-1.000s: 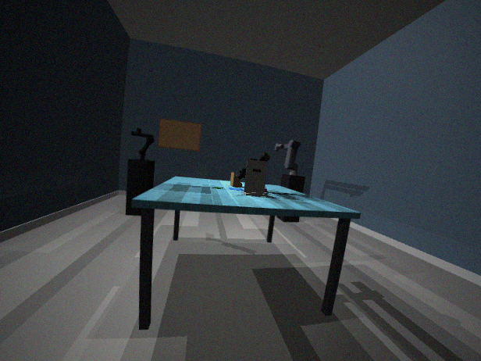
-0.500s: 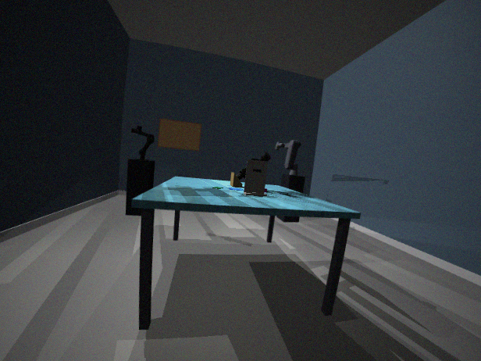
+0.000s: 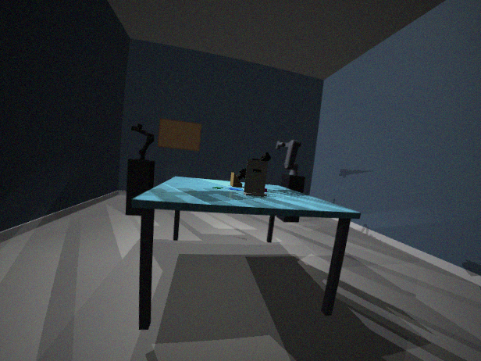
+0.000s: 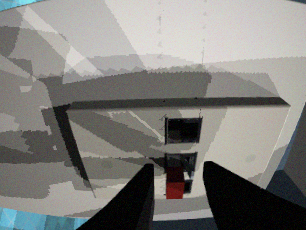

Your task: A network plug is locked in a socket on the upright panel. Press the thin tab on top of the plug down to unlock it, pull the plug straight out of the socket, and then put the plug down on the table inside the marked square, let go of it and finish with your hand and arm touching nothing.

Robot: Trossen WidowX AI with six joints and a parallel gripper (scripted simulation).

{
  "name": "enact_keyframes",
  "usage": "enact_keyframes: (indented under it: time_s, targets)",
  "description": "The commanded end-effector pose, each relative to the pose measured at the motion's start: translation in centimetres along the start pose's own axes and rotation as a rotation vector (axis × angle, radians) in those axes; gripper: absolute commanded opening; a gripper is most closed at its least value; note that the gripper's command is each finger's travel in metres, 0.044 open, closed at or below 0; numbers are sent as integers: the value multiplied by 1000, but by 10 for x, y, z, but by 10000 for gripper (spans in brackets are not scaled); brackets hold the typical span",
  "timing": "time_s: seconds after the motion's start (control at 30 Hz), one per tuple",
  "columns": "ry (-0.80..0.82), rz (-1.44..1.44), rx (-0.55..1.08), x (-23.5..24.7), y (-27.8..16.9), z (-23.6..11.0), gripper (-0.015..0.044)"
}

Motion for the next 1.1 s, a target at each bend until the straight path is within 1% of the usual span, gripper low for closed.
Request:
enact_keyframes:
  time_s: [0.0, 0.37, 1.07]
  targets:
    - [3, 1, 5, 1, -1, 2, 71]
    - [3, 1, 5, 1, -1, 2, 0]
    - [3, 1, 5, 2, -2, -9, 0]
Point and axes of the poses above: the point midway between the two fingers, 35 mm back from their tips, its own z axis out along the fingers, its own x axis across the jaws, y = z × x, the point moved 5 cm from there along -z, back along the fingers, and after that the axes turned 15 degrees about -z, right-handed, at the moved point
